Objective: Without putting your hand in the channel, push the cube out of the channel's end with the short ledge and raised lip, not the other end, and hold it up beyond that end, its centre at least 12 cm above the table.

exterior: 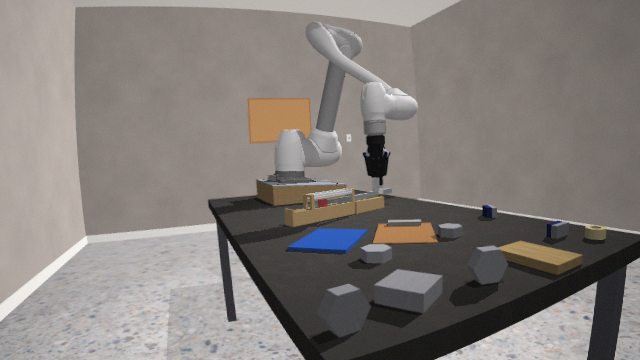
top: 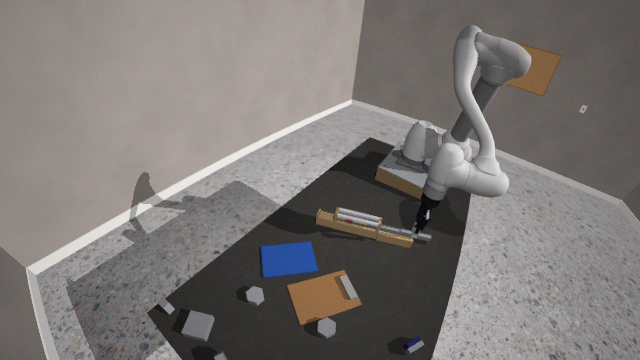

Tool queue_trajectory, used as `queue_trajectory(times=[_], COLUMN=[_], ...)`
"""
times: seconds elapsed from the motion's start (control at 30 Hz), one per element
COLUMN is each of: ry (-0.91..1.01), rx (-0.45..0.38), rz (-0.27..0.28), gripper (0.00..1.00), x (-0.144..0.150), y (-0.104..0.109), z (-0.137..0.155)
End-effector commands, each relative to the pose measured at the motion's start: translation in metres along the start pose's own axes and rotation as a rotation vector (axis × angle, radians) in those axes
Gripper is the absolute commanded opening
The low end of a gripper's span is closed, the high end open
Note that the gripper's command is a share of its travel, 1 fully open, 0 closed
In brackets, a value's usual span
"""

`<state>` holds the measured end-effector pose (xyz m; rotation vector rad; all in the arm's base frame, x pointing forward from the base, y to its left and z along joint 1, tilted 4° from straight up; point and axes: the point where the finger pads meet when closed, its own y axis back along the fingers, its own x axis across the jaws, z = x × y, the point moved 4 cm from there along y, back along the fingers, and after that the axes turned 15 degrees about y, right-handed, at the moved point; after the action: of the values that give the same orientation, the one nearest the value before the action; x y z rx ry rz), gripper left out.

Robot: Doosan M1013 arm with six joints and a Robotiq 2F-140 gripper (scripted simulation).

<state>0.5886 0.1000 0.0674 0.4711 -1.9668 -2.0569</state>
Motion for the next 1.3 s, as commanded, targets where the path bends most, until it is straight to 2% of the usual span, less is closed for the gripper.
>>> queue_trajectory(times=[0.0, 1.27], ry=[-0.004, -0.004], rx=[-0.001, -0.001], rz=[-0.005, -0.005], gripper=[0.00, 0.00], x=[0.002, 0.026], y=[-0.002, -0.002], z=[-0.009, -0.102])
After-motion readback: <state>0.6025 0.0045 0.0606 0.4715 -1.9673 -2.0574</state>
